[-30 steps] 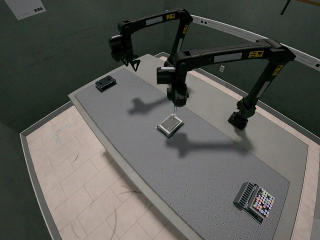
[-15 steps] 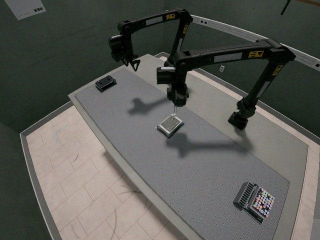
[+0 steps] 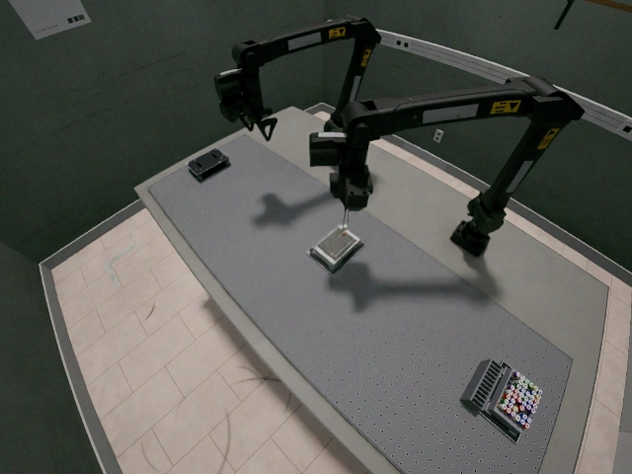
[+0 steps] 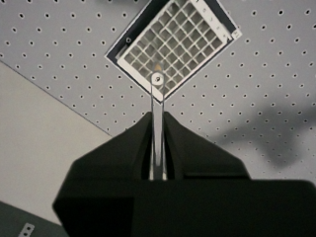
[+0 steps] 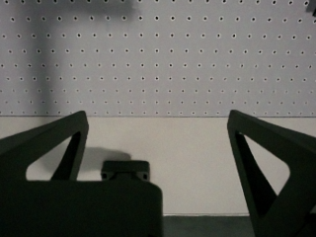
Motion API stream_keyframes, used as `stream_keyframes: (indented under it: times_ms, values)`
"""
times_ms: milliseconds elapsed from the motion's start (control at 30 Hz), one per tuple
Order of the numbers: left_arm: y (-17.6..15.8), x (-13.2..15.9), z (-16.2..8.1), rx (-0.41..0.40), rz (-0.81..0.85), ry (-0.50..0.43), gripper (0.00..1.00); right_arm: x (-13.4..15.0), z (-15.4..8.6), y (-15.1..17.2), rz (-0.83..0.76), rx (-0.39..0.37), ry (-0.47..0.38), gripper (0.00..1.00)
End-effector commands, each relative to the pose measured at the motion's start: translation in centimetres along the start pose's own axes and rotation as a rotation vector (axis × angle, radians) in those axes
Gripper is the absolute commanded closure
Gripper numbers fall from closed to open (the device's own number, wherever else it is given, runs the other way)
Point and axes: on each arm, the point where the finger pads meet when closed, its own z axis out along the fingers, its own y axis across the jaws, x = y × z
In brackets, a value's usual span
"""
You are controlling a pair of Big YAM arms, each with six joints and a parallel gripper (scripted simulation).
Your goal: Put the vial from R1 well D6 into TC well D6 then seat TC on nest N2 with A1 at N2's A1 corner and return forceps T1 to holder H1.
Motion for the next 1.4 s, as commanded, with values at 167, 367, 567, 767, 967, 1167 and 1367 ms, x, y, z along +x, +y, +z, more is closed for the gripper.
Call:
stream_keyframes:
  times_ms: [167, 367, 567, 767, 967, 1167, 1367]
  values:
    - [0.2, -0.3, -0.5, 0.012, -0.005, -0.004, 0.91, -0.7, -1.2, -0.2, 0.009, 0.009, -0.033, 0.0]
    - [-0.1, -0.3, -0.3, 0.016, -0.005, -0.004, 0.91, -0.7, -1.2, -0.2, 0.009, 0.009, -0.033, 0.0]
    - [-0.5, -0.3, -0.1, 0.027, -0.006, -0.004, 0.91, -0.7, -1.2, -0.2, 0.009, 0.009, -0.033, 0.0]
    - [-0.4, -0.3, 0.5, 0.016, -0.005, -0.004, 0.91, -0.7, -1.2, -0.2, 0.009, 0.009, -0.033, 0.0]
    - [-0.7, -0.3, 0.5, 0.021, -0.006, -0.004, 0.91, -0.7, -1.2, -0.2, 0.009, 0.009, -0.033, 0.0]
    - [-0.3, -0.3, 0.9, 0.009, -0.005, -0.003, 0.91, -0.7, -1.2, -0.2, 0.009, 0.009, -0.033, 0.0]
    - [-0.4, -0.3, 1.0, 0.013, -0.005, -0.004, 0.91, -0.7, -1.2, -0.2, 0.009, 0.009, -0.033, 0.0]
